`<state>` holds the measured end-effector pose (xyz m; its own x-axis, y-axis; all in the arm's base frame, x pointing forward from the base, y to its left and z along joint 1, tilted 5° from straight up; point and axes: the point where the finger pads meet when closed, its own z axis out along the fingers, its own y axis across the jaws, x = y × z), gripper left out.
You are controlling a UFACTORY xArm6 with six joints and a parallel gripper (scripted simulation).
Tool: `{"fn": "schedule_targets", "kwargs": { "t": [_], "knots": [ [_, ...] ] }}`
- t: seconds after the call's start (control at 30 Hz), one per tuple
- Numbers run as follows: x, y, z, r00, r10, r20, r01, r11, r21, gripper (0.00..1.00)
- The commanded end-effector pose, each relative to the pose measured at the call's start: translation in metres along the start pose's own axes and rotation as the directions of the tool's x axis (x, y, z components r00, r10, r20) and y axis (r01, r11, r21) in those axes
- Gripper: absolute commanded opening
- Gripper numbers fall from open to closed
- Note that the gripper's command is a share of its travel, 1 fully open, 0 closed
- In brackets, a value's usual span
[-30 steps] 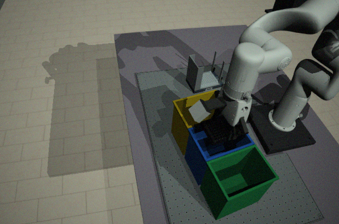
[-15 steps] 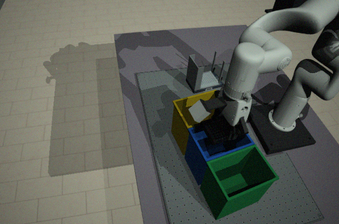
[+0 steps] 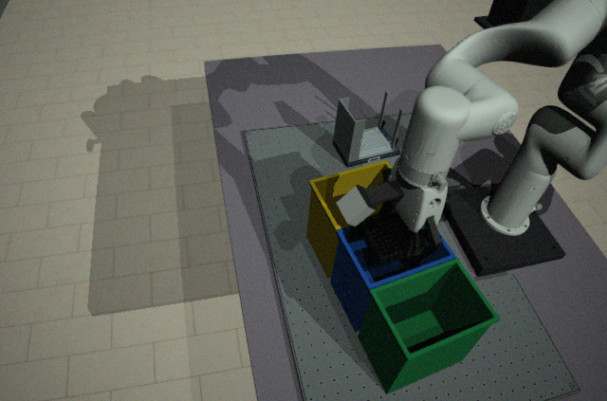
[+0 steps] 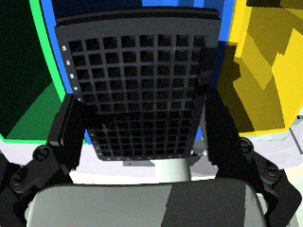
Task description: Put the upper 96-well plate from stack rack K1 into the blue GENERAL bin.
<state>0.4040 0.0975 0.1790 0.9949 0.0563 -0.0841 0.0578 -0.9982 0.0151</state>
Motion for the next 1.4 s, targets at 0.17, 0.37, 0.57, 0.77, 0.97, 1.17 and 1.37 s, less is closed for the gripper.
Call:
{"fn": "schedule_targets", "kwargs": {
  "t": [0.17,0.37,0.57,0.77,0.97,1.17,1.37],
  "knots": [
    [0.0014,-0.0002,-0.0004,1.000,0.000,-0.006,0.000,1.000,0.001,0.00],
    [0.0014,-0.0002,-0.0004,1.000,0.000,-0.006,0.000,1.000,0.001,0.00],
    [0.0014,-0.0001,-0.0003,1.000,0.000,-0.006,0.000,1.000,0.001,0.00],
    [0.0013,-0.0001,0.0004,1.000,0.000,-0.006,0.000,1.000,0.001,0.00],
    [0.0013,-0.0001,0.0014,1.000,0.000,-0.006,0.000,1.000,0.001,0.00],
    [0.0014,-0.0001,0.0024,1.000,0.000,-0.006,0.000,1.000,0.001,0.00],
    [0.0014,-0.0001,0.0031,1.000,0.000,-0.006,0.000,1.000,0.001,0.00]
  ]
}}
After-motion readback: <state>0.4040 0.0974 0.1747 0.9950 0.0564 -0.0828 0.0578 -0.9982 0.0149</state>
